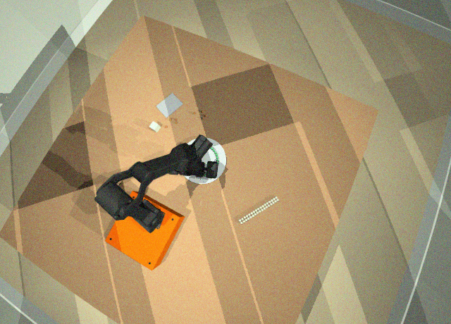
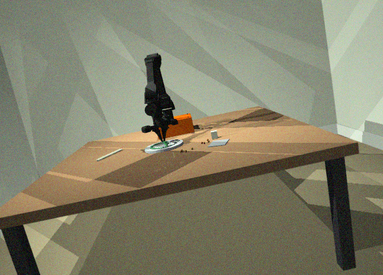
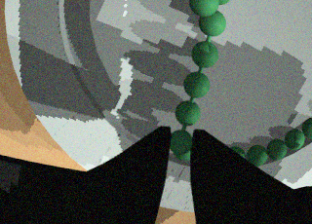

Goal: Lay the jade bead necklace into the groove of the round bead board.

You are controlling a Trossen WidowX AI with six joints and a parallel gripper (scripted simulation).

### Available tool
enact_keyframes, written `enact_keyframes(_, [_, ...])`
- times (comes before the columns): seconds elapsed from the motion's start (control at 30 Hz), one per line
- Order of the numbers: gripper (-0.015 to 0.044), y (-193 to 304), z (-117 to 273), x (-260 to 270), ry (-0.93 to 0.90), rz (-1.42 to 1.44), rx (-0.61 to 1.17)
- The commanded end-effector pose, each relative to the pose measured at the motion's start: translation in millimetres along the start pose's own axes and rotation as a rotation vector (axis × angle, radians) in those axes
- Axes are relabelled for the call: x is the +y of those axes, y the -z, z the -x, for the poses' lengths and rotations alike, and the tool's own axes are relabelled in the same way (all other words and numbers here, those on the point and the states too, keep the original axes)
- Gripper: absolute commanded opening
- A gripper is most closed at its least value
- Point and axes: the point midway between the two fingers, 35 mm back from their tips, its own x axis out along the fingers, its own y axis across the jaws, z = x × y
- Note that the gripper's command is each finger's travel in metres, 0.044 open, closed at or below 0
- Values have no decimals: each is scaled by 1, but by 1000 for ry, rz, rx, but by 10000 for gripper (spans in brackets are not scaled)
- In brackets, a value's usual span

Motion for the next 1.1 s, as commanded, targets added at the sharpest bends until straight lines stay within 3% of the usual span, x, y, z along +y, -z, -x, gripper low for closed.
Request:
enact_keyframes(0.0, [0,-1,3,0,5,5,-5])
enact_keyframes(0.57, [0,7,-6,9,4,5,-5])
enact_keyframes(1.07, [394,7,1,9,6,6,-6])
